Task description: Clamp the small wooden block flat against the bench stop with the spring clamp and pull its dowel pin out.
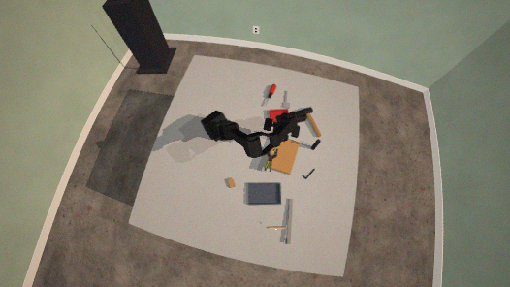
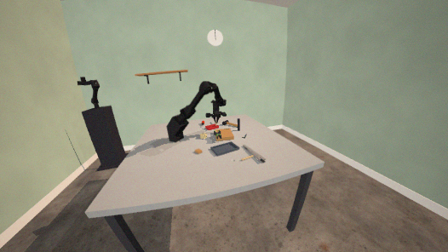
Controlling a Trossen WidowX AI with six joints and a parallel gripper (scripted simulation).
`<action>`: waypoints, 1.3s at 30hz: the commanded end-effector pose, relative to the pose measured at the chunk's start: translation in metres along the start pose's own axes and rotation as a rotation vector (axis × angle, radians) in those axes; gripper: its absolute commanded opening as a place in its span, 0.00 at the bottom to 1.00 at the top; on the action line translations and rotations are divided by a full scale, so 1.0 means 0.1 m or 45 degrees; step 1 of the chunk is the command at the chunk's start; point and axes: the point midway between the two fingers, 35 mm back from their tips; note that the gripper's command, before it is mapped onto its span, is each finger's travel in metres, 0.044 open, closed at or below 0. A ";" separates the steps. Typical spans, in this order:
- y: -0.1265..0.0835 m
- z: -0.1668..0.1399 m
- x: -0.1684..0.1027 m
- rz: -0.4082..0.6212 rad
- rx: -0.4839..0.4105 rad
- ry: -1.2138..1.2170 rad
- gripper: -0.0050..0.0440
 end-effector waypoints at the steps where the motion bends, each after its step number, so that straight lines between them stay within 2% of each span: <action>1: 0.00 -0.01 -0.05 -0.007 -0.001 0.001 0.10; 39: -0.06 -0.15 -0.45 -0.013 -0.002 0.044 0.10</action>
Point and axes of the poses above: the point midway between the two fingers, 35 mm back from their tips, its own y axis out along the fingers, its own z axis across the jaws, x = y × z, and after that the axes turned 15 degrees about y, right-handed
